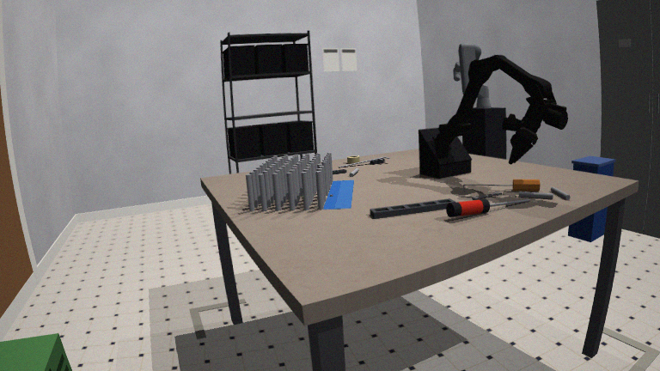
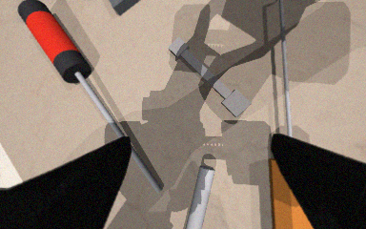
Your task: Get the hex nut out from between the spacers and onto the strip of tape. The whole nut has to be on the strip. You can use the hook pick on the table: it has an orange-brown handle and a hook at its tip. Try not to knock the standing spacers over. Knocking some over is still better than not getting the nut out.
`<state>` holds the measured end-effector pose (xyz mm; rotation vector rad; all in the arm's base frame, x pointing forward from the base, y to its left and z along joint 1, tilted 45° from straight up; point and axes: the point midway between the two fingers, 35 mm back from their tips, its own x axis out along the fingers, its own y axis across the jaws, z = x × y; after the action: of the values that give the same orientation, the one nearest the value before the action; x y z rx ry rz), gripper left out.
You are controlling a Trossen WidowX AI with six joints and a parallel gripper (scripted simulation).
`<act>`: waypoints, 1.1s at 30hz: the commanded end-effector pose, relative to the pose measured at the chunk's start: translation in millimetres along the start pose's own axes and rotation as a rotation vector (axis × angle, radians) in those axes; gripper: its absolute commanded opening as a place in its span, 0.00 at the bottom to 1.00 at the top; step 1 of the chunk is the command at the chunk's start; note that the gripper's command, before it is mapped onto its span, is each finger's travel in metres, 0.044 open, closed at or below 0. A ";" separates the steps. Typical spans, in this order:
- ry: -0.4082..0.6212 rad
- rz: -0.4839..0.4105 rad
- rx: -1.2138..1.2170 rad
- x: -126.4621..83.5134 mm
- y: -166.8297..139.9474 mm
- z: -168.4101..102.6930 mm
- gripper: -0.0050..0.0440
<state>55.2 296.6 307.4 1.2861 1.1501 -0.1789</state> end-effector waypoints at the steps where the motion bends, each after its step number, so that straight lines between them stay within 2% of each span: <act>1: -0.012 -0.012 -0.042 33.4 26.9 15.4 0.92; 4: -0.037 -0.022 -0.081 61.7 45.8 35.2 0.92; 6: -0.037 -0.022 -0.081 61.7 45.8 35.2 0.92; 8: -0.052 -0.027 -0.109 80.4 58.6 52.2 0.92; 13: -0.078 -0.040 -0.192 128.1 85.9 106.4 0.92; 18: -0.084 -0.052 -0.282 172.2 99.5 171.5 0.92; 21: -0.075 -0.057 -0.345 196.3 98.8 211.9 0.92; 23: -0.075 -0.057 -0.345 196.3 98.8 211.9 0.92; 28: -0.050 -0.051 -0.481 232.1 82.8 289.9 0.92; 33: -0.034 -0.021 -0.603 250.3 56.2 356.3 0.92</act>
<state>389.7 175.6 122.1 0.7698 1.1104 0.0365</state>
